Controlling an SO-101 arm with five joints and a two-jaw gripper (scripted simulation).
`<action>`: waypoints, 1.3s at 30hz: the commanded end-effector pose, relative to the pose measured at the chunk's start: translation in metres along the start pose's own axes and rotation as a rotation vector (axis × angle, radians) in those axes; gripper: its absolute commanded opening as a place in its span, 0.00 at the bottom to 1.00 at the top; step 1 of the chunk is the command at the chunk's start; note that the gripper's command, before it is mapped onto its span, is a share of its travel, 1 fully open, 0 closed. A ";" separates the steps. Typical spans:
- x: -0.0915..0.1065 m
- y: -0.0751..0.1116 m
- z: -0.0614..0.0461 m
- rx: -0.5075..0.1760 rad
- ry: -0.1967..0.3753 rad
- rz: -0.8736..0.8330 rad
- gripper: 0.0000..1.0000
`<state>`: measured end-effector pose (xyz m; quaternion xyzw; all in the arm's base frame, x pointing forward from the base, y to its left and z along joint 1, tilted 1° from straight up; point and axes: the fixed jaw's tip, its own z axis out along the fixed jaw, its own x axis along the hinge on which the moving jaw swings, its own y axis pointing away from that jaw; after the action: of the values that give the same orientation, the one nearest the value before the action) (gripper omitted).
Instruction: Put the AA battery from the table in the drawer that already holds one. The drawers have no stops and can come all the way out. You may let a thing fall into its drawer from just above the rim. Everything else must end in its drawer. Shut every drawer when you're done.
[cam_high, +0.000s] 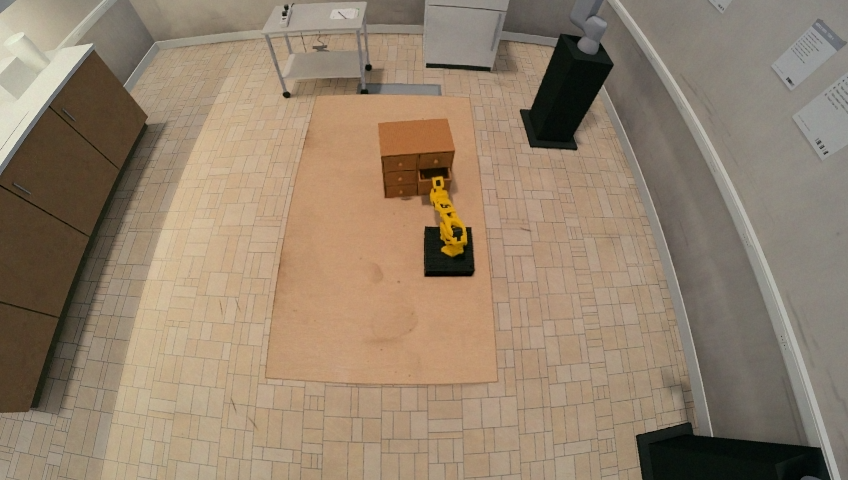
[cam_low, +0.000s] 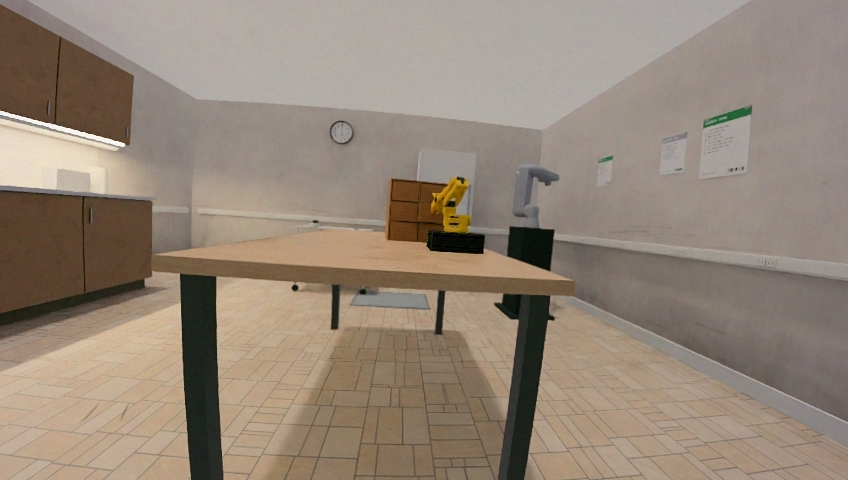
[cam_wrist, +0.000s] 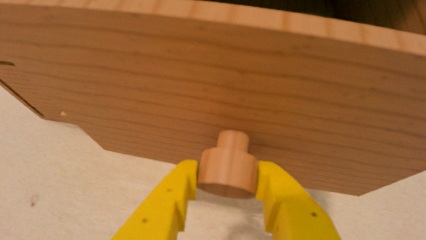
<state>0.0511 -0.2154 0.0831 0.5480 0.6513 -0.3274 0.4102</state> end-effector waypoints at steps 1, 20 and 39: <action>0.003 0.000 -0.001 -0.002 0.008 -0.004 0.00; -0.008 -0.006 0.015 0.023 0.006 -0.007 0.00; -0.017 -0.008 0.030 0.028 0.006 -0.004 0.00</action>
<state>0.0494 -0.2465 0.0834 0.5576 0.6462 -0.3325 0.4011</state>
